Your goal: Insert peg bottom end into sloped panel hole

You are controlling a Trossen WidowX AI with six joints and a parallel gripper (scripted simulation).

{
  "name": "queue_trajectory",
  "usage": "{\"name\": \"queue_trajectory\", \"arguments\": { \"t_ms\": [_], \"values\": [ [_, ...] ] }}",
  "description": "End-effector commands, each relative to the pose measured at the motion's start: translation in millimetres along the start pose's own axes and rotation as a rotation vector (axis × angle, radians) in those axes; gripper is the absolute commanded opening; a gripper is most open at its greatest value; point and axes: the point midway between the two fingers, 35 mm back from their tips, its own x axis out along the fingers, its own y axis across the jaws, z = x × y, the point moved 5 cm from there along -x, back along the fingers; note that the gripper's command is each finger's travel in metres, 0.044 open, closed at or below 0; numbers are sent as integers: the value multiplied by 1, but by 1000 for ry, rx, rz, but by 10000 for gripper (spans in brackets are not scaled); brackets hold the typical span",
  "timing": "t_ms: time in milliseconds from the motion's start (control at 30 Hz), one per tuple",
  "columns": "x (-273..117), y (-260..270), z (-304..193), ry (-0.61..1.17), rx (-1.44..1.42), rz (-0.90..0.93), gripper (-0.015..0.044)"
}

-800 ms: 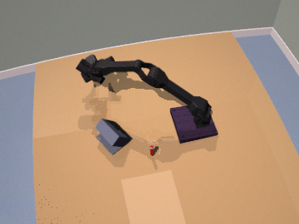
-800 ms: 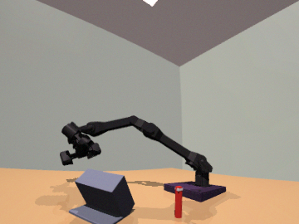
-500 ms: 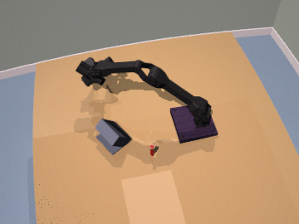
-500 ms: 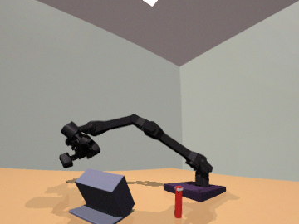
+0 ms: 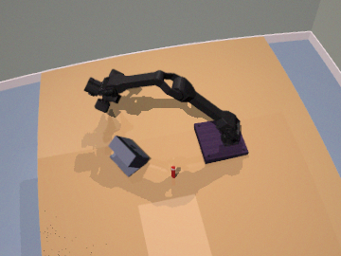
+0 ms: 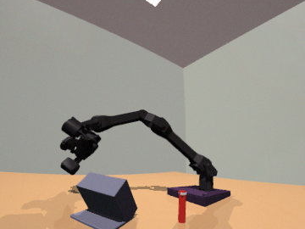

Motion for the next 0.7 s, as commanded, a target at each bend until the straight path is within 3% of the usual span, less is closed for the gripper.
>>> {"name": "queue_trajectory", "arguments": {
  "t_ms": [0, 667],
  "values": [
    [-15, 6, -2, -8, -113, 40, 440],
    [-87, 45, -28, -88, -766, 237, 440]
  ]
}}
